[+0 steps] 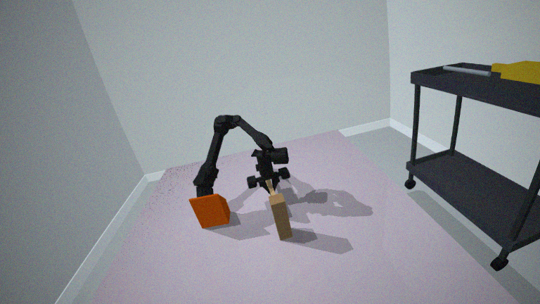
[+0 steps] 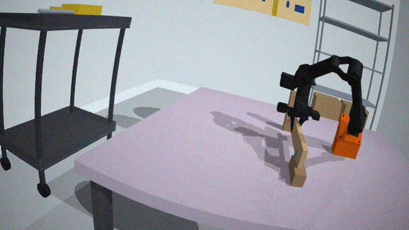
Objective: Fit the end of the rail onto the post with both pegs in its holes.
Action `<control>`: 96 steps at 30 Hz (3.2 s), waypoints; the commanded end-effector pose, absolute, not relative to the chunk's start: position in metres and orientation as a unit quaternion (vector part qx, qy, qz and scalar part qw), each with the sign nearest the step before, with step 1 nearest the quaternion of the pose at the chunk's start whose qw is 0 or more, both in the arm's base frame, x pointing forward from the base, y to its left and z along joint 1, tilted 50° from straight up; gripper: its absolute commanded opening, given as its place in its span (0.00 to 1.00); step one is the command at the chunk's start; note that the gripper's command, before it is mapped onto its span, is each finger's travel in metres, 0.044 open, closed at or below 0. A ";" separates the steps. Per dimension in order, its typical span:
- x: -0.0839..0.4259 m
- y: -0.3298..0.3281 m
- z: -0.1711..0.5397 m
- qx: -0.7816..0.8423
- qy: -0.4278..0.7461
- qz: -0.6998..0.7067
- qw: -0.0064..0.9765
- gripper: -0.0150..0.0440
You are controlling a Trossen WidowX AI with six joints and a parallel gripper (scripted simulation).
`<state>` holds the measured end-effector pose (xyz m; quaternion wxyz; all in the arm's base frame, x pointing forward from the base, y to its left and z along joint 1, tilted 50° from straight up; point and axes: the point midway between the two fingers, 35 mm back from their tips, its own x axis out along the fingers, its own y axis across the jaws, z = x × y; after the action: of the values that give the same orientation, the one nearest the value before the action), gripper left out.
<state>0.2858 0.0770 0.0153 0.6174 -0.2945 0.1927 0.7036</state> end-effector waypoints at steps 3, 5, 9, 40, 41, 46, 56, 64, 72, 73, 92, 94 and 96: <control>0.287 0.075 0.017 -0.295 0.191 0.701 0.620 0.25; 0.287 0.075 0.016 -0.295 0.191 0.701 0.620 0.25; 0.287 0.077 0.015 -0.295 0.191 0.701 0.620 0.25; 0.286 0.075 0.013 -0.295 0.191 0.701 0.620 0.25; 0.286 0.075 0.013 -0.295 0.191 0.701 0.620 0.25; 0.286 0.075 0.011 -0.295 0.191 0.701 0.620 0.25; 0.287 0.072 0.009 -0.295 0.191 0.701 0.620 0.25; 0.288 0.070 0.008 -0.295 0.191 0.701 0.620 0.25; 0.288 0.068 0.007 -0.295 0.191 0.701 0.620 0.25; 0.288 0.068 0.007 -0.295 0.191 0.701 0.620 0.25; 0.289 0.065 0.002 -0.295 0.191 0.701 0.620 0.25; 0.289 0.065 0.001 -0.295 0.191 0.701 0.620 0.25; 0.289 0.065 0.001 -0.295 0.191 0.701 0.620 0.25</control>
<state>0.2882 0.0668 0.0020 0.6194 -0.2929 0.1911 0.7029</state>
